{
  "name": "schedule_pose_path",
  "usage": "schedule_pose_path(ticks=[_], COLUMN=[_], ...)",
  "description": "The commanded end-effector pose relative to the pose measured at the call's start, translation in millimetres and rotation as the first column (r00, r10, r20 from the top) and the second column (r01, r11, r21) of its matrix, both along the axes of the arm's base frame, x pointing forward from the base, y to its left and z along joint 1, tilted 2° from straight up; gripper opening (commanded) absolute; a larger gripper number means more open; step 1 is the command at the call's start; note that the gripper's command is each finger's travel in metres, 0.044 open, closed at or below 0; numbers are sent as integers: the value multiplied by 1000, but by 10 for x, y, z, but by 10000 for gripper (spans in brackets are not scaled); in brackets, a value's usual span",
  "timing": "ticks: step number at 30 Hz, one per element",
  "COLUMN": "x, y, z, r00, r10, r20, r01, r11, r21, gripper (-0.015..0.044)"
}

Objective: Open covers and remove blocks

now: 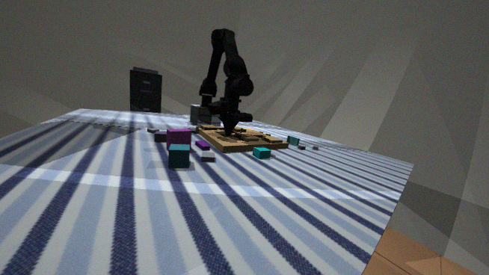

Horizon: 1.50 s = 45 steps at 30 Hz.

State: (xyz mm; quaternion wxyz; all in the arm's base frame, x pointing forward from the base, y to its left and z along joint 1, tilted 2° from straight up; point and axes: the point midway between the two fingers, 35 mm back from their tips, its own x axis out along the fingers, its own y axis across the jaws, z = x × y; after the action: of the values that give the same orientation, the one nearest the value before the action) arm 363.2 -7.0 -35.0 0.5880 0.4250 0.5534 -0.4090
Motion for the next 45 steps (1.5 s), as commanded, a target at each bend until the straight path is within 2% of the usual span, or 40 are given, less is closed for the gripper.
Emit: schedule_pose_path(ticks=[1,16,18,22,26,30,45], x=[-5,-8,-11,-12,-32,-38,-16], y=[-10,13,11,15,20,20,13], z=[-8,125,106,353,602,643,293], r00=[1000,1000,1000,1000,1000,1000,1000], r10=[2,9,3,7,10,11,11], r20=[-2,-2,-6,-4,-2,-2,-2], r01=[-2,-9,-3,-7,-10,-11,-11], r11=[1000,1000,1000,1000,1000,1000,1000], r21=[-4,-4,0,-2,-4,-4,-4], gripper=[0,0,53,144,144,144,144])
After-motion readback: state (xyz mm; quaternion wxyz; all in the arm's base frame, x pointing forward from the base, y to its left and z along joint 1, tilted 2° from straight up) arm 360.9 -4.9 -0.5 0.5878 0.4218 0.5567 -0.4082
